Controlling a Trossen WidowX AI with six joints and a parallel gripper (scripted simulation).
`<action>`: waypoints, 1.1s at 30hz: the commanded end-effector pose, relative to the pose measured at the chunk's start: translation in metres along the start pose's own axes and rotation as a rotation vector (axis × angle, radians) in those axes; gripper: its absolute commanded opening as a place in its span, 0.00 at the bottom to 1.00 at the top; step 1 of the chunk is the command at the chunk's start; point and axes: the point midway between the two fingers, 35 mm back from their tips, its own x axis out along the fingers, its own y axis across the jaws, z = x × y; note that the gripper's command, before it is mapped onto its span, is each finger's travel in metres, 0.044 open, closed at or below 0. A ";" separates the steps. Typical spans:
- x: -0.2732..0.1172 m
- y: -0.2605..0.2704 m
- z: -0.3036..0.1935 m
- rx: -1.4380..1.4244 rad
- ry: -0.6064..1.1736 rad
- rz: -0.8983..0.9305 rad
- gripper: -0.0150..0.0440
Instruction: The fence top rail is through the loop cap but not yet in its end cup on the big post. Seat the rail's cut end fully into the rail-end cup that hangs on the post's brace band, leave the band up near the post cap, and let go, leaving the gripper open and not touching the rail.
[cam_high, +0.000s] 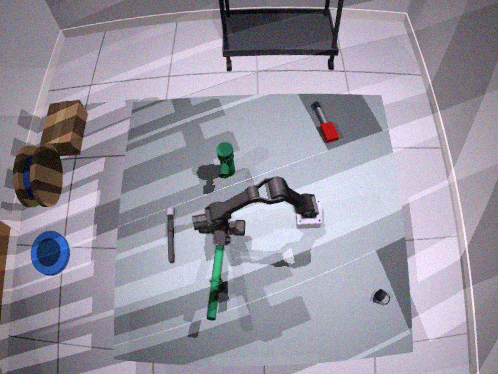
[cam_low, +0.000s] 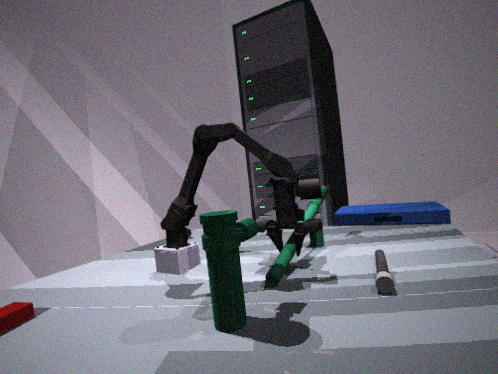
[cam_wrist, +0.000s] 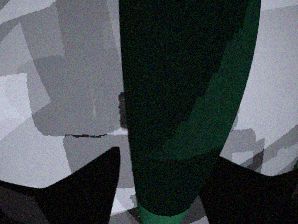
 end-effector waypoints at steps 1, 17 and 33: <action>0.002 0.000 -0.001 0.004 0.005 0.002 0.57; -0.007 -0.002 -0.002 0.004 0.015 0.002 0.25; -0.084 -0.006 -0.039 -0.011 0.335 0.005 0.25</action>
